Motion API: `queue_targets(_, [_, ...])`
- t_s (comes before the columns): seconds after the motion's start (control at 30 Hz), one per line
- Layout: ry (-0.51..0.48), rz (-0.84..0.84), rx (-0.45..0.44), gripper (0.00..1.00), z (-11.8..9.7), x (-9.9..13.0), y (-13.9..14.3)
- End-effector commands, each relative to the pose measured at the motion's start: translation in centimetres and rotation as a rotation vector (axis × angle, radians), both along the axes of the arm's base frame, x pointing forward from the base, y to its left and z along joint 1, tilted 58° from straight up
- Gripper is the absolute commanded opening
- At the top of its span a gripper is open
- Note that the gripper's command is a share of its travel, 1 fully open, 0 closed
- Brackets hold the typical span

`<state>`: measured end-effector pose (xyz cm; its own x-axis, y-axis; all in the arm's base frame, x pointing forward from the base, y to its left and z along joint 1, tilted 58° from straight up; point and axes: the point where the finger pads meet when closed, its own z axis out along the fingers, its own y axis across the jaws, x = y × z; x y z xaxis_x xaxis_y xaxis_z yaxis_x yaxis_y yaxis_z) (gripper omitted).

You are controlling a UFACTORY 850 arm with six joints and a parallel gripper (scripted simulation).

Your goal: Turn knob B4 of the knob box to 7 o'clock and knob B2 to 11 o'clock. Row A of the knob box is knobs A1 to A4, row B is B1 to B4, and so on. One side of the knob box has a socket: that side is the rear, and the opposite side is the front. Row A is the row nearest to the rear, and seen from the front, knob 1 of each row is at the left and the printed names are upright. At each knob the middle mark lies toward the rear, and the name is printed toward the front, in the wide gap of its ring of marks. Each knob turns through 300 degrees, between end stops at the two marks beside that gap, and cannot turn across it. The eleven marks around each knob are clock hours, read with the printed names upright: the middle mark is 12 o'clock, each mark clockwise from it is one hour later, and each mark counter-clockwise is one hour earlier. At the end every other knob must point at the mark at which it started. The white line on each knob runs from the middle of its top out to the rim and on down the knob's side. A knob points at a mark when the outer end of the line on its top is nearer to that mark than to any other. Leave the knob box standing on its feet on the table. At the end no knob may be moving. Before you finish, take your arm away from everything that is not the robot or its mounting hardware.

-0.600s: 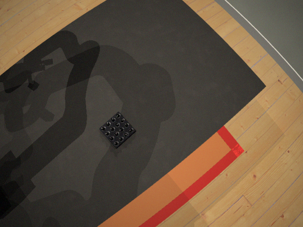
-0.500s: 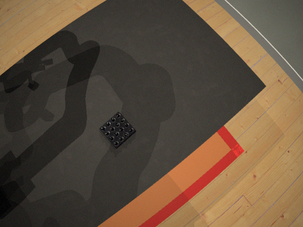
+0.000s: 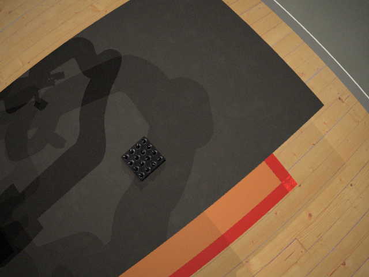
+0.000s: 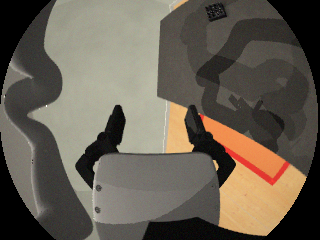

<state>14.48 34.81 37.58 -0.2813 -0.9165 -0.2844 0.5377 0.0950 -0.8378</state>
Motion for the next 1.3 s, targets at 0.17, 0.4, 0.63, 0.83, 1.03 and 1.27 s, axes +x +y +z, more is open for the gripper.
queue_targets(0.17, [0.02,0.013,-0.003,1.0,-0.1,0.7,-0.7])
queue_targets(0.4, [0.131,0.072,-0.024,1.0,-0.9,4.7,-5.0])
queue_targets(0.63, [0.227,0.121,-0.038,1.0,-1.5,8.1,-8.7])
queue_targets(0.83, [0.322,0.17,-0.054,1.0,-2.2,11.5,-12.3])
queue_targets(1.03, [0.398,0.208,-0.066,1.0,-2.7,14.2,-15.2])
queue_targets(1.27, [0.486,0.254,-0.08,1.0,-3.4,17.2,-18.5])
